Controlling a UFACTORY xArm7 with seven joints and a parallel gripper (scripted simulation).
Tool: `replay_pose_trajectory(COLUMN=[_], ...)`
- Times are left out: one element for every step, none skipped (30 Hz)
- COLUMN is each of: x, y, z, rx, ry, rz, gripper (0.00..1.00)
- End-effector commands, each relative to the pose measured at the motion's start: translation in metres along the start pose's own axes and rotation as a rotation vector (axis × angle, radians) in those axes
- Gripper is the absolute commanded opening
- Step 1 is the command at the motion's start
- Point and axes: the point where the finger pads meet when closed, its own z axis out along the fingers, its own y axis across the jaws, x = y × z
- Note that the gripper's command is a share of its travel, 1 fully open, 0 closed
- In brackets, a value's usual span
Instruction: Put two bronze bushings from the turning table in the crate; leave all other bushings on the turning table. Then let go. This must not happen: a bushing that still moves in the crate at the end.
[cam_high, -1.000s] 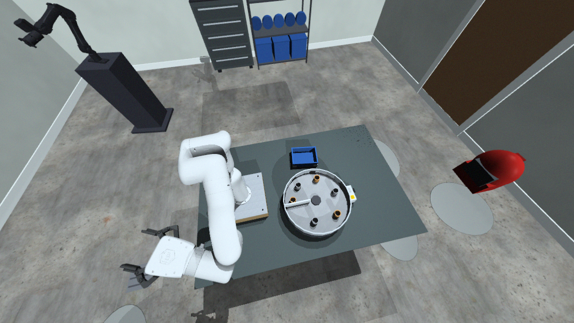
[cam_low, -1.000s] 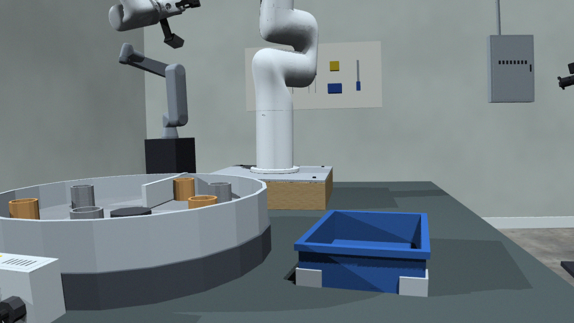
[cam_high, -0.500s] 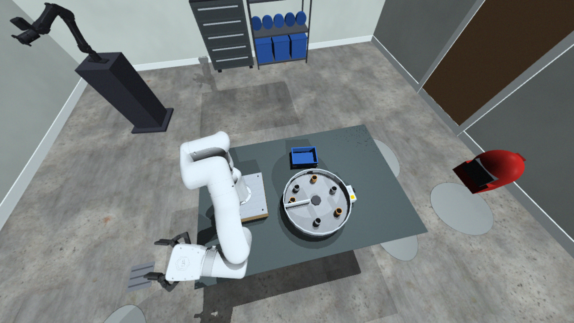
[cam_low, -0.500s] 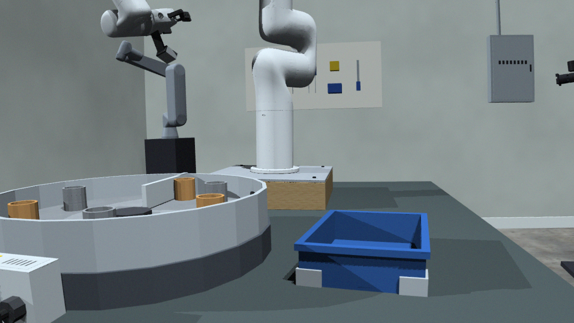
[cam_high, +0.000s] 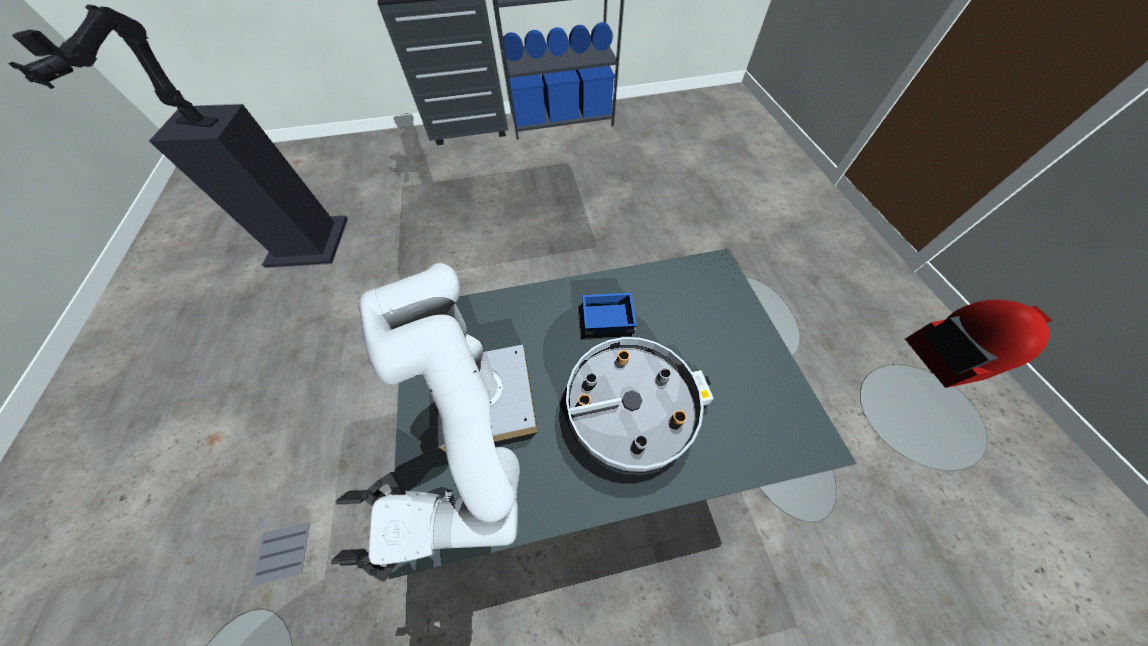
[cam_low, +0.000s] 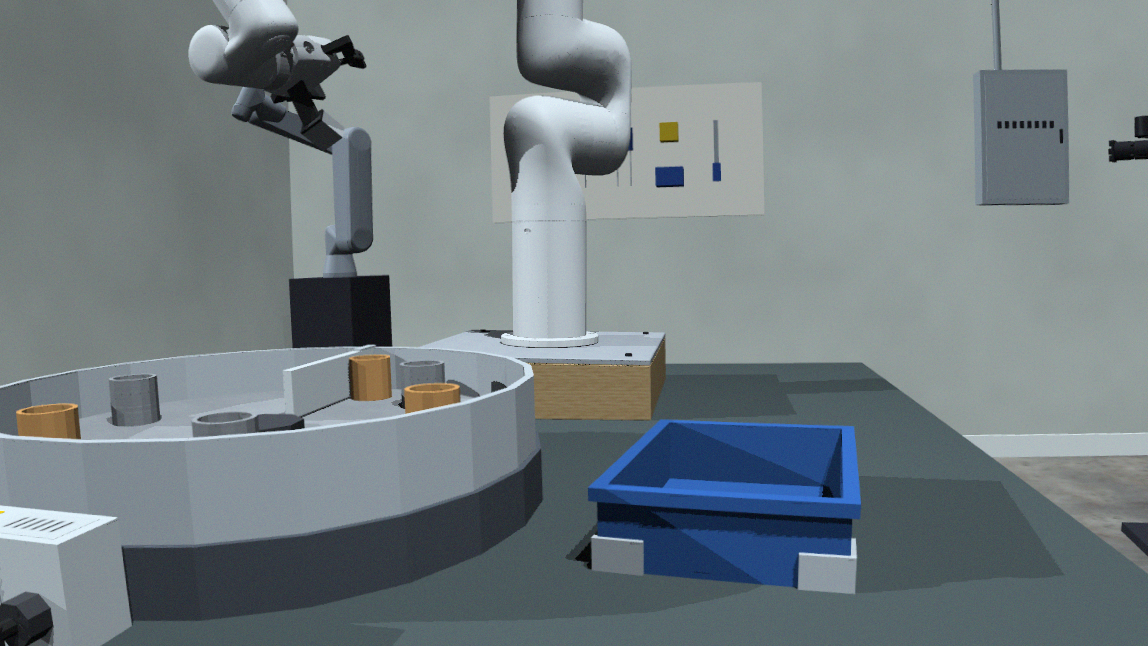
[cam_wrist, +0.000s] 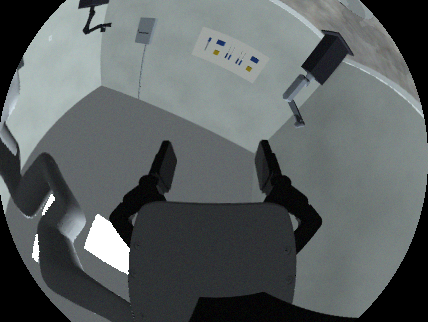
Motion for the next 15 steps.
replay_pose_trajectory(x=[0.002,0.002,0.002,0.002,0.002,0.002,0.031,0.031,0.033,0.034,0.034,0.034,0.034,0.034,0.034], y=[0.002,0.002,0.002,0.002,0.002,0.002,0.021,0.021,0.022,0.022,0.022,0.022,0.022,0.022,0.022], z=[-0.001,-0.001,-0.001,-0.001,-0.001,-0.001,-0.028,-0.028,-0.030,-0.031,-0.031,-0.031,-0.031,-0.031,-0.031], rx=[-0.009,-0.009,-0.009,-0.009,-0.009,-0.009,-0.115,-0.115,-0.120,-0.124,-0.124,-0.124,-0.124,-0.124,-0.124], ry=[0.010,0.010,0.010,0.010,0.010,0.010,0.061,0.061,0.064,0.065,0.065,0.065,0.065,0.065,0.065], rz=[-0.008,-0.008,-0.008,-0.008,-0.008,-0.008,-0.124,-0.125,-0.130,-0.134,-0.134,-0.134,-0.134,-0.134,-0.134], gripper=[1.00,1.00,1.00,1.00,1.00,1.00,1.00,1.00,1.00,1.00,1.00,1.00,1.00,1.00,1.00])
